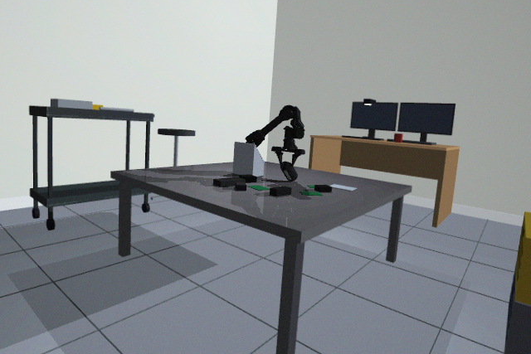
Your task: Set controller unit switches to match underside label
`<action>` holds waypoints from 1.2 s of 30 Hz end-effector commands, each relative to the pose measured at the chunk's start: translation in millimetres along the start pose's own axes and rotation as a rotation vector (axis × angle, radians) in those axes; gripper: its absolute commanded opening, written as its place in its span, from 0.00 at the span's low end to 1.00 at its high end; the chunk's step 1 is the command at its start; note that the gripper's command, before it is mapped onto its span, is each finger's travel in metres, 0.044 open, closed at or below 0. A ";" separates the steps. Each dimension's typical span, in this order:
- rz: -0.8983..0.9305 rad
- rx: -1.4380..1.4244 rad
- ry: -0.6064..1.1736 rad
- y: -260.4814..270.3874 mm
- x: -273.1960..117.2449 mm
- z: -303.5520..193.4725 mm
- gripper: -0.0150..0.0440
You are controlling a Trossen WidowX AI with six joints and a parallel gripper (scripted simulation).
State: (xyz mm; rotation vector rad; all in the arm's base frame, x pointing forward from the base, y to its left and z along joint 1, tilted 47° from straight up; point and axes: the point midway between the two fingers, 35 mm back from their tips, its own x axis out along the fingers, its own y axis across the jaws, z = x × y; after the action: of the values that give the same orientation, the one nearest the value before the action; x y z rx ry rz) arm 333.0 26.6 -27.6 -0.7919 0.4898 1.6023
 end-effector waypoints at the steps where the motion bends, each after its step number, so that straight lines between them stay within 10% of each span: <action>1: 0.001 0.008 0.002 0.7 -2.0 5.1 0.82; 36: 0.001 0.009 0.075 0.4 -15.1 31.6 0.83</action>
State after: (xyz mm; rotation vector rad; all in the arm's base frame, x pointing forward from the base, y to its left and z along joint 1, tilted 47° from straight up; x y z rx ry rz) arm 328.2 33.9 1.1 -0.8545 0.5482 1.5726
